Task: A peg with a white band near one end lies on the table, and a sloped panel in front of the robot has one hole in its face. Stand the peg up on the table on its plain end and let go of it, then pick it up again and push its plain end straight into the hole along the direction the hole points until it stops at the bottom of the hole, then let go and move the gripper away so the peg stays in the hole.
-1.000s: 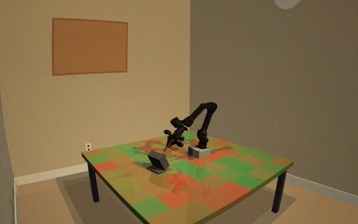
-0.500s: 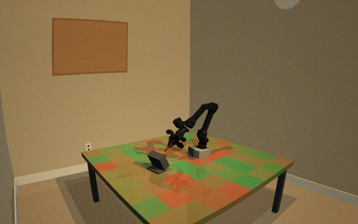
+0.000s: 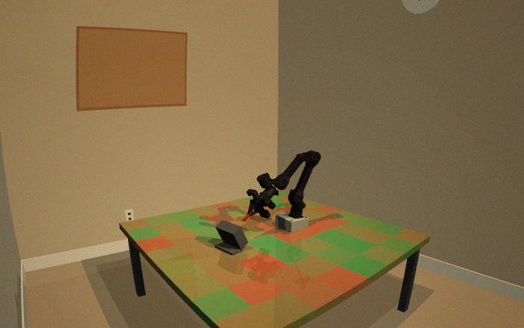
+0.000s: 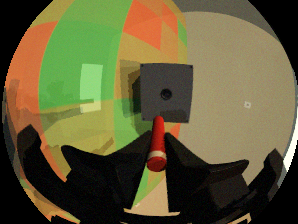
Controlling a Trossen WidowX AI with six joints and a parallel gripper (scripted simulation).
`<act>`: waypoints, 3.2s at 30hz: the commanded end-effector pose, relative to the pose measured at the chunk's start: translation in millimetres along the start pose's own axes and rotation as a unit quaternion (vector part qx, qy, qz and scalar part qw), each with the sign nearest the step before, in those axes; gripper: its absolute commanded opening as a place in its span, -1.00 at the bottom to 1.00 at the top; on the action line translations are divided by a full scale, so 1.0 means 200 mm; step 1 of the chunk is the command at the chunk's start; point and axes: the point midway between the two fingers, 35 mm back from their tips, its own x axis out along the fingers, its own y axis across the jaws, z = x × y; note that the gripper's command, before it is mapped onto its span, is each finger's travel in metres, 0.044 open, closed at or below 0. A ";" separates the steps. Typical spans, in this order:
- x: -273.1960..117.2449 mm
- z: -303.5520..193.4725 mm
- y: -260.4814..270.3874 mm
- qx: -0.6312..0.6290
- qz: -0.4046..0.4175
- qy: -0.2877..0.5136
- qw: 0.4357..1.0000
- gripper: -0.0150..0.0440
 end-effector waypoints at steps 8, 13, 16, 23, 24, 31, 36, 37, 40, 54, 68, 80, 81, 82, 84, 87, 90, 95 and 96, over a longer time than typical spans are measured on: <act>0.02 0.02 0.00 -0.012 -0.009 -0.007 1.000 -0.49; 0.04 0.03 -0.01 -0.015 -0.012 -0.008 1.000 -0.49; 0.05 0.03 -0.01 -0.017 -0.013 -0.009 1.000 -0.49; 0.07 0.04 -0.02 -0.020 -0.017 -0.011 1.000 -0.49; 0.08 0.04 -0.02 -0.021 -0.017 -0.011 1.000 -0.49; 0.10 0.05 -0.02 -0.025 -0.020 -0.013 0.999 -0.49; 0.12 0.06 -0.03 -0.027 -0.023 -0.015 0.999 -0.49; 0.13 0.06 -0.03 -0.028 -0.023 -0.015 0.999 -0.49; 0.14 0.06 -0.03 -0.029 -0.025 -0.016 0.999 -0.49; 0.19 0.08 -0.03 -0.036 -0.032 -0.020 0.999 -0.49; 0.23 0.10 -0.03 -0.041 -0.037 -0.023 0.998 -0.49; 0.26 0.11 -0.03 -0.042 -0.041 -0.026 0.998 -0.49; 0.27 0.11 -0.03 -0.042 -0.041 -0.026 0.998 -0.49; 0.27 0.11 -0.03 -0.043 -0.041 -0.026 0.998 -0.49; 0.29 0.11 -0.03 -0.043 -0.041 -0.026 0.998 -0.49; 0.31 0.11 -0.03 -0.044 -0.042 -0.026 0.998 -0.49; 0.33 0.11 -0.03 -0.044 -0.042 -0.026 0.998 -0.49; 0.36 0.12 -0.03 -0.044 -0.042 -0.026 0.998 -0.49; 0.37 0.12 -0.03 -0.044 -0.042 -0.026 0.998 -0.49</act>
